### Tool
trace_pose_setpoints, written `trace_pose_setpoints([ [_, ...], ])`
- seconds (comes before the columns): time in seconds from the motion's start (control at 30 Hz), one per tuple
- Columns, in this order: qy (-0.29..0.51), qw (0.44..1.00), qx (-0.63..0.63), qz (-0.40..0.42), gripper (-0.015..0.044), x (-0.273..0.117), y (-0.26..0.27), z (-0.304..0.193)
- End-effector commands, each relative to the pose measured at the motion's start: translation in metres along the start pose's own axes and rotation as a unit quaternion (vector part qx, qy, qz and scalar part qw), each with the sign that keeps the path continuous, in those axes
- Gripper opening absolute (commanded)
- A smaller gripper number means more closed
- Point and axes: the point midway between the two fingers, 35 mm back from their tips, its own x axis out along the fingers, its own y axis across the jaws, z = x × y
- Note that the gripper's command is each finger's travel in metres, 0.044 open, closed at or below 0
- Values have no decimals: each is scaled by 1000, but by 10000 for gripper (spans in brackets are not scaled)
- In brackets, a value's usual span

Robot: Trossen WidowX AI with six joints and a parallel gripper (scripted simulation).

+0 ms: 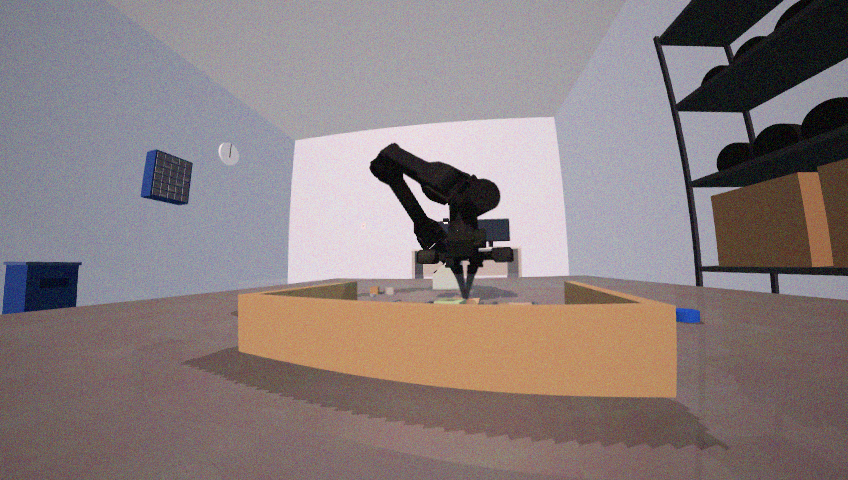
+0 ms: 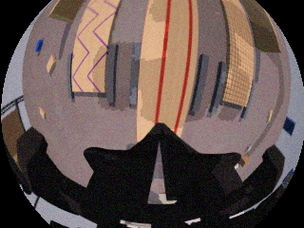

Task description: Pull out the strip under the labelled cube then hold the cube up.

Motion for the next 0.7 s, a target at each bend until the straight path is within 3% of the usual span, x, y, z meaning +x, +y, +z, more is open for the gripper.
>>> trace_pose_setpoints([
  [0.0,12,1000,-4,0,0,5,0,-13],
  [0.67,12,1000,-4,0,0,4,1,-43],
])
